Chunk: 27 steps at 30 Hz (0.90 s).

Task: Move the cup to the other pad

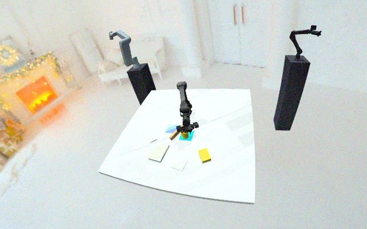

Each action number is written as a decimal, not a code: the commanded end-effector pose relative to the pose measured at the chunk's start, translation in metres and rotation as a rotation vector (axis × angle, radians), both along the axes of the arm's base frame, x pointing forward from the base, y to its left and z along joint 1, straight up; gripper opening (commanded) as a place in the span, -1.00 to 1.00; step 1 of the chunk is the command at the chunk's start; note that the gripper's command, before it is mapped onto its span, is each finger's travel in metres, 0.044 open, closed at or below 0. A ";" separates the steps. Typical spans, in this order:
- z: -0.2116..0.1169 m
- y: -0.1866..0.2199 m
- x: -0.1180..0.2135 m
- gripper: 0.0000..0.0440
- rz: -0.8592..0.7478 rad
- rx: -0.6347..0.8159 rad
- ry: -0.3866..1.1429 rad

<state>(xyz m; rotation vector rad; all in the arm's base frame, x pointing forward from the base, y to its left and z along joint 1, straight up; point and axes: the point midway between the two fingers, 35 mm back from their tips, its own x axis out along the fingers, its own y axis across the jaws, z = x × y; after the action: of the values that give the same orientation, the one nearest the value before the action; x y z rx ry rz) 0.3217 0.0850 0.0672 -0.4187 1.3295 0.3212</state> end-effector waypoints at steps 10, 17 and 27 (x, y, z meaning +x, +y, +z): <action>0.026 -0.001 -0.006 -0.37 0.000 0.054 -0.062; 0.042 -0.003 -0.014 -0.25 -0.006 0.084 -0.083; 0.073 -0.005 -0.019 0.00 -0.020 0.124 -0.156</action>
<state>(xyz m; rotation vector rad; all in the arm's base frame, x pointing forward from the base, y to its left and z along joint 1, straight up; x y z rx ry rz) 0.3036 0.0807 0.1290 -0.3357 1.1834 0.3497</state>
